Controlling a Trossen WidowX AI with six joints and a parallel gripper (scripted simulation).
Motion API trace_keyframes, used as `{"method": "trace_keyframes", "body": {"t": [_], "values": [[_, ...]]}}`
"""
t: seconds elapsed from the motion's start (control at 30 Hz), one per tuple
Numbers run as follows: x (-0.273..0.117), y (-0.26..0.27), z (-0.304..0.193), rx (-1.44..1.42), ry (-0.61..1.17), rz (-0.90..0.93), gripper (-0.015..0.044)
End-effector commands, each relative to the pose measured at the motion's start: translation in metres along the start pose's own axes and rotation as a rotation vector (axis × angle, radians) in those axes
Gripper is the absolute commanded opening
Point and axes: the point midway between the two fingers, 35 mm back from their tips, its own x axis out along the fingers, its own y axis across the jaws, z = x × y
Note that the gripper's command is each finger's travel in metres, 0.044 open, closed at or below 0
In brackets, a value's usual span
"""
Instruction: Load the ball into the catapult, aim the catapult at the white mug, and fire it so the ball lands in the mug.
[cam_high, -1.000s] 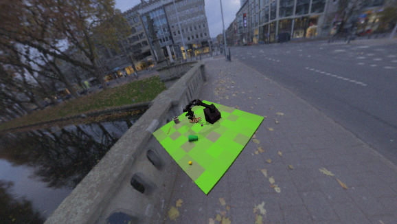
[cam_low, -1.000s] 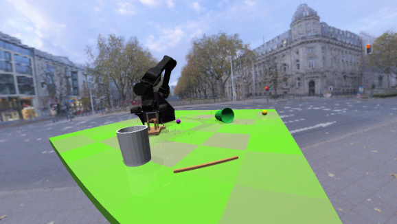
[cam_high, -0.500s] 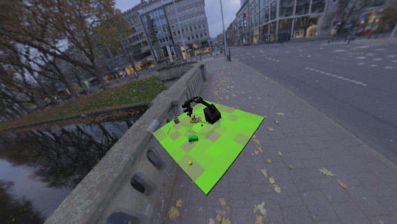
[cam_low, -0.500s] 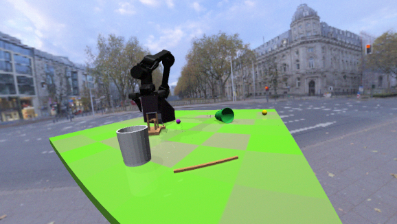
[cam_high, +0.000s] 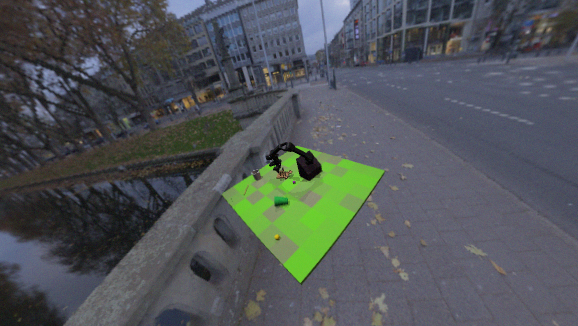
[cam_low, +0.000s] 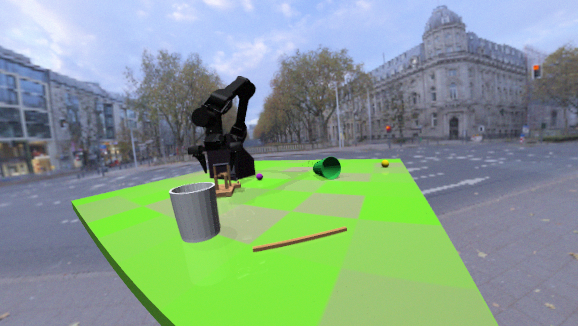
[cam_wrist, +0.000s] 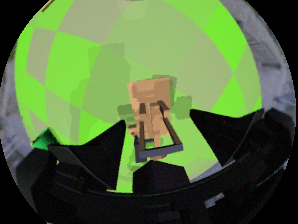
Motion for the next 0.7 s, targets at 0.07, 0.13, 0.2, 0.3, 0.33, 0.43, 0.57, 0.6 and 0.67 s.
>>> {"method": "trace_keyframes", "body": {"t": [0.07,0.13,0.2,0.3,0.33,0.43,0.57,0.6,0.67], "values": [[0.007,0.001,0.002,0.001,-0.01,0.006,0.044],[0.011,0.002,0.003,0.001,-0.01,0.006,0.044],[0.014,0.002,0.003,0.001,-0.01,0.006,0.044],[0.019,0.002,0.003,0.001,-0.01,0.006,0.044],[0.02,0.002,0.003,0.001,-0.01,0.006,0.044],[0.025,0.002,0.003,0.001,-0.01,0.006,0.044],[0.032,0.002,0.003,0.0,-0.01,0.006,0.044],[0.033,0.002,0.003,0.0,-0.01,0.006,0.044],[0.037,0.003,0.003,0.0,-0.01,0.007,0.044]]}}
